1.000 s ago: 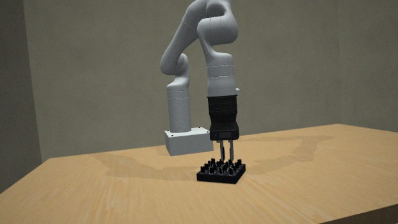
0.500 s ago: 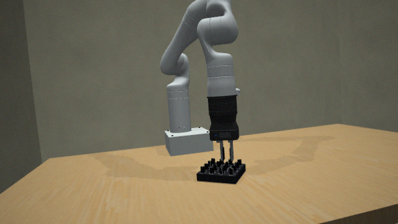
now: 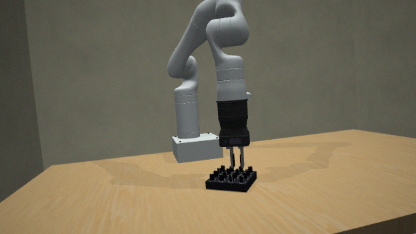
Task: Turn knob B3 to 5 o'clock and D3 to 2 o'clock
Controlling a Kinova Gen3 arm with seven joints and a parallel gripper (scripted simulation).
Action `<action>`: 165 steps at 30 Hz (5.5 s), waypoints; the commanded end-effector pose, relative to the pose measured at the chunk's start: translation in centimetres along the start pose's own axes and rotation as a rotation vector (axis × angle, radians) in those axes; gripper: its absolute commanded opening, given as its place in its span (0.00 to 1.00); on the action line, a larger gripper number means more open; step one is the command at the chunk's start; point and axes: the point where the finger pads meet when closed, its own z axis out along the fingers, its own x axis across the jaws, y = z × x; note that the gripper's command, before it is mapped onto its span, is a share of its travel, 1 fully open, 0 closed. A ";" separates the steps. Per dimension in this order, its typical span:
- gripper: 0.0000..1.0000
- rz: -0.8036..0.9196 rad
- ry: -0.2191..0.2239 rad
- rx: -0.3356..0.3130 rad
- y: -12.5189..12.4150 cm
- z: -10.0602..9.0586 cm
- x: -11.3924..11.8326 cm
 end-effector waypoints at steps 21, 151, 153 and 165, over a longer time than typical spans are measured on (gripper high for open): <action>0.46 0.000 0.001 -0.001 0.1 0.5 0.0; 0.46 0.347 0.001 -0.001 0.0 1.3 0.0; 0.46 0.347 0.001 -0.001 0.0 1.3 0.0; 0.46 0.347 0.001 -0.001 0.0 1.3 0.0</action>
